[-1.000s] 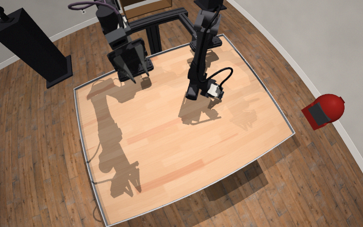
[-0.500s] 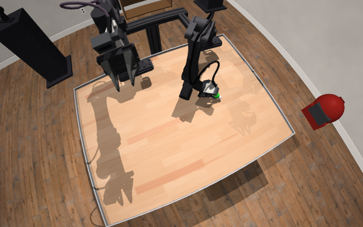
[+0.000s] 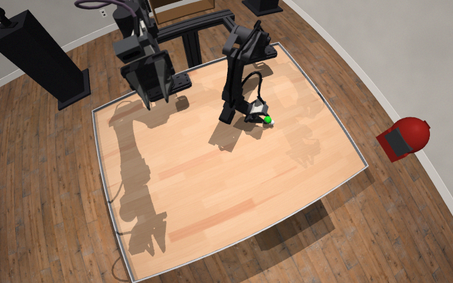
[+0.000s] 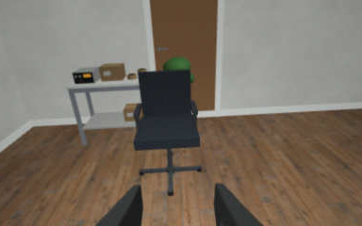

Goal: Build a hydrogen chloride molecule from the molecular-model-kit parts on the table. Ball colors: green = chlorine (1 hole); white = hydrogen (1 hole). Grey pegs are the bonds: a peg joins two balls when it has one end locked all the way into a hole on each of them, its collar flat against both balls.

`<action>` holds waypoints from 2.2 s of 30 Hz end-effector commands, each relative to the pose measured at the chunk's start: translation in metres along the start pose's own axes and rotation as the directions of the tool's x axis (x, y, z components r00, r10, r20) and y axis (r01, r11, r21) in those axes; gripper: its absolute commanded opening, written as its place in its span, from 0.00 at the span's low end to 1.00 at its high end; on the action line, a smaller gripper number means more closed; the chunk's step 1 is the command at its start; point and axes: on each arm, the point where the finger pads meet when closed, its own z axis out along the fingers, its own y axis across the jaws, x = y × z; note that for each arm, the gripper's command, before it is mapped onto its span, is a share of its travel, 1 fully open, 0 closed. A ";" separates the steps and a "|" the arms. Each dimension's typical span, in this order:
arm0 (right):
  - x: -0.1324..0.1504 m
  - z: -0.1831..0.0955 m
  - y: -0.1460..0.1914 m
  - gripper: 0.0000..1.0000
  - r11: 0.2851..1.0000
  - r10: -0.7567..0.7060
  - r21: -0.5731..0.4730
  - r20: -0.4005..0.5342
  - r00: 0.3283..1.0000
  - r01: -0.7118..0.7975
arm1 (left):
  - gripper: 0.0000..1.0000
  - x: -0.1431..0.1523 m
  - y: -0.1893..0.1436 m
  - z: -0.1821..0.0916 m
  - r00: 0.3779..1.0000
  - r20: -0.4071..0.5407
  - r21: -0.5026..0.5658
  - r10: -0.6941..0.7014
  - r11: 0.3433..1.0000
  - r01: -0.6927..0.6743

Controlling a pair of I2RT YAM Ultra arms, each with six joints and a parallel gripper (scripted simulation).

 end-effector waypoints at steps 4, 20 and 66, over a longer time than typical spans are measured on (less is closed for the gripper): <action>-0.009 -0.008 0.005 0.36 1.000 -0.003 -0.016 0.030 1.000 0.004 | 0.00 -0.003 -0.002 -0.005 0.990 0.095 0.054 -0.101 0.994 0.096; -0.027 -0.010 0.005 0.36 1.000 -0.003 -0.016 0.070 0.998 0.004 | 0.00 0.001 -0.008 -0.005 0.988 0.102 0.065 -0.120 0.991 0.114; -0.027 -0.010 0.005 0.36 1.000 -0.003 -0.016 0.070 0.998 0.004 | 0.00 0.007 -0.011 -0.002 0.987 0.097 0.072 -0.128 0.990 0.121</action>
